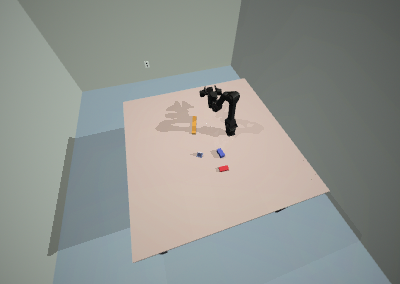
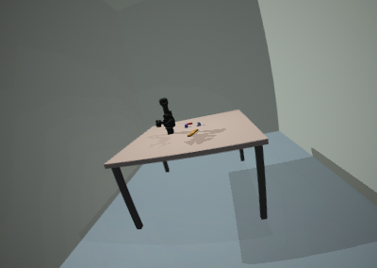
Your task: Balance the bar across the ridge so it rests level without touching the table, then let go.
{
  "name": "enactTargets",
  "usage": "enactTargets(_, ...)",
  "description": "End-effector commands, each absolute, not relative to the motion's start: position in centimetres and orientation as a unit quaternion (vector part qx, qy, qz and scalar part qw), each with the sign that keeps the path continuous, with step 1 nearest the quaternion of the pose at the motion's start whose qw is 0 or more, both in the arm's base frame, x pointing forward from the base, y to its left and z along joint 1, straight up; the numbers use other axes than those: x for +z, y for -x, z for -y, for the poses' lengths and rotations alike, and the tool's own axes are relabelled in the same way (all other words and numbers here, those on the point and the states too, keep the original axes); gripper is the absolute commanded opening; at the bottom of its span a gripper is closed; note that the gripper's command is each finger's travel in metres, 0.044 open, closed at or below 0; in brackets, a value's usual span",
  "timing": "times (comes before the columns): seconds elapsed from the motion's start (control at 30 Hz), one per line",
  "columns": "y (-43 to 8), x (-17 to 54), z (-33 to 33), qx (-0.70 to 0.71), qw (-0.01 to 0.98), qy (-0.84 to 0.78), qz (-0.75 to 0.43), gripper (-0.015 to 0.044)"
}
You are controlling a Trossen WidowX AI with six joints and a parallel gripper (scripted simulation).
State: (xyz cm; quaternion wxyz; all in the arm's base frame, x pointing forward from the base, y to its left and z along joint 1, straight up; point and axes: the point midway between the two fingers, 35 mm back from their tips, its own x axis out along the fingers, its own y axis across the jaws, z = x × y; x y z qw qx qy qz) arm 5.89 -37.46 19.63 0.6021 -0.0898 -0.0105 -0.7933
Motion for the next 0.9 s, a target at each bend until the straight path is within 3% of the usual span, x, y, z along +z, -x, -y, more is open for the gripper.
enactTargets(0.0,-6.0,19.6,37.5,-0.793,0.603,0.091,0.008,0.0374)
enactTargets(0.1,-7.0,19.1,38.1,-0.781,0.615,0.100,-0.031,0.0315)
enactTargets(0.87,-17.2,14.2,40.3,-0.574,0.700,0.213,-0.367,0.0315)
